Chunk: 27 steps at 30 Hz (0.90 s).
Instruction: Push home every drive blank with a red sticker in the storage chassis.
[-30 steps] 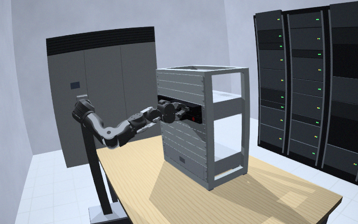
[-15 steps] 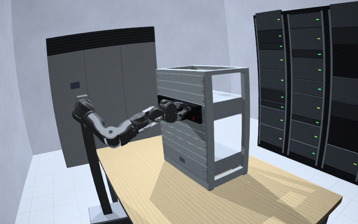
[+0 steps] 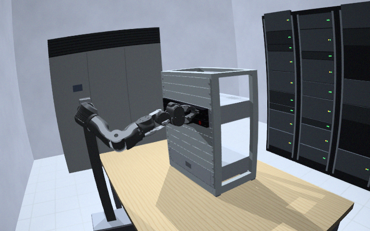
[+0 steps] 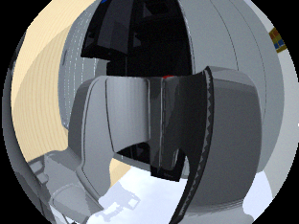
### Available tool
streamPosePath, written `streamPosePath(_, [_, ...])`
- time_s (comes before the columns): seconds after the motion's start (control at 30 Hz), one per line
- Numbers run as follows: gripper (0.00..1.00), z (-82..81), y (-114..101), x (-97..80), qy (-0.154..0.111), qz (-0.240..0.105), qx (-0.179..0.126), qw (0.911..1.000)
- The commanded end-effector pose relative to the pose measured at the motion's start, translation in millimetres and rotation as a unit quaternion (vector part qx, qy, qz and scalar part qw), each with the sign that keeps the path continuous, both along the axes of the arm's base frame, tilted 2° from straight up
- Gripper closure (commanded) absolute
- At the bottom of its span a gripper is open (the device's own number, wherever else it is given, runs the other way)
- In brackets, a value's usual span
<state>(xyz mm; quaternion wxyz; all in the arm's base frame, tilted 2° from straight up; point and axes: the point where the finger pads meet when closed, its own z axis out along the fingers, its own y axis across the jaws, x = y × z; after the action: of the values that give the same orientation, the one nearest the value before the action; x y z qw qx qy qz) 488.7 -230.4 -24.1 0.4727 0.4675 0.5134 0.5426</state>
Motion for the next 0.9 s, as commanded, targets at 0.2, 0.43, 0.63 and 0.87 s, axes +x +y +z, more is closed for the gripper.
streamPosePath(0.2, [1.00,-1.4,3.0,2.9,0.001,0.003,-0.003,1.0000])
streamPosePath(0.43, [1.00,-0.3,3.2,3.6,0.000,0.003,-0.003,1.0000])
streamPosePath(0.63, [1.00,0.1,4.0,5.7,-0.001,0.003,-0.003,1.0000])
streamPosePath(0.87, [1.00,-0.2,4.3,5.8,0.000,0.003,-0.003,1.0000])
